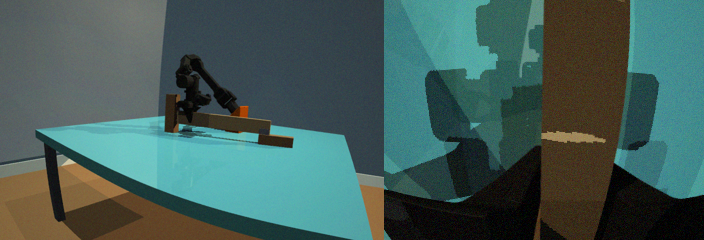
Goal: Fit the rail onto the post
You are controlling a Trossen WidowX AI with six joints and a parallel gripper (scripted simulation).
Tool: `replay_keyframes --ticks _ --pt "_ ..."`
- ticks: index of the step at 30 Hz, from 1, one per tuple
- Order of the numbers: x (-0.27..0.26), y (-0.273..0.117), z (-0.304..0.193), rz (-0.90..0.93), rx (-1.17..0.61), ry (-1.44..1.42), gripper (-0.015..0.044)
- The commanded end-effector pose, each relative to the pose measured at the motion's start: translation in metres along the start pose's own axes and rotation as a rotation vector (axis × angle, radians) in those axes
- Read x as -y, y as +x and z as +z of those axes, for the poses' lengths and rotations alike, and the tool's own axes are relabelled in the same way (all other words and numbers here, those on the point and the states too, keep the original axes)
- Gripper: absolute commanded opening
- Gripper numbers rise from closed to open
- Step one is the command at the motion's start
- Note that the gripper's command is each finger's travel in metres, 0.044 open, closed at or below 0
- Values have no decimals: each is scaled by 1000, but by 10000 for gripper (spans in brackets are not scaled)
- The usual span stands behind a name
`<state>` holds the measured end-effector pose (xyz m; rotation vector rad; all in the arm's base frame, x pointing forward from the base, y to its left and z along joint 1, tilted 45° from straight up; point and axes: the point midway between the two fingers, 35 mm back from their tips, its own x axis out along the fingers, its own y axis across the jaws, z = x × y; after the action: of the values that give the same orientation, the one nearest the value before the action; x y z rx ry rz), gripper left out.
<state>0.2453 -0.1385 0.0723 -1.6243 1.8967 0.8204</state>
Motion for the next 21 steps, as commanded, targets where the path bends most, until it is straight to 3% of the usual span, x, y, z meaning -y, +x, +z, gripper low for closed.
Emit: replay_keyframes --ticks 1,21 --pt "2 -4 -6 -14 -11 2 0" --pt "2 -4 -10 -14 -11 3 0"
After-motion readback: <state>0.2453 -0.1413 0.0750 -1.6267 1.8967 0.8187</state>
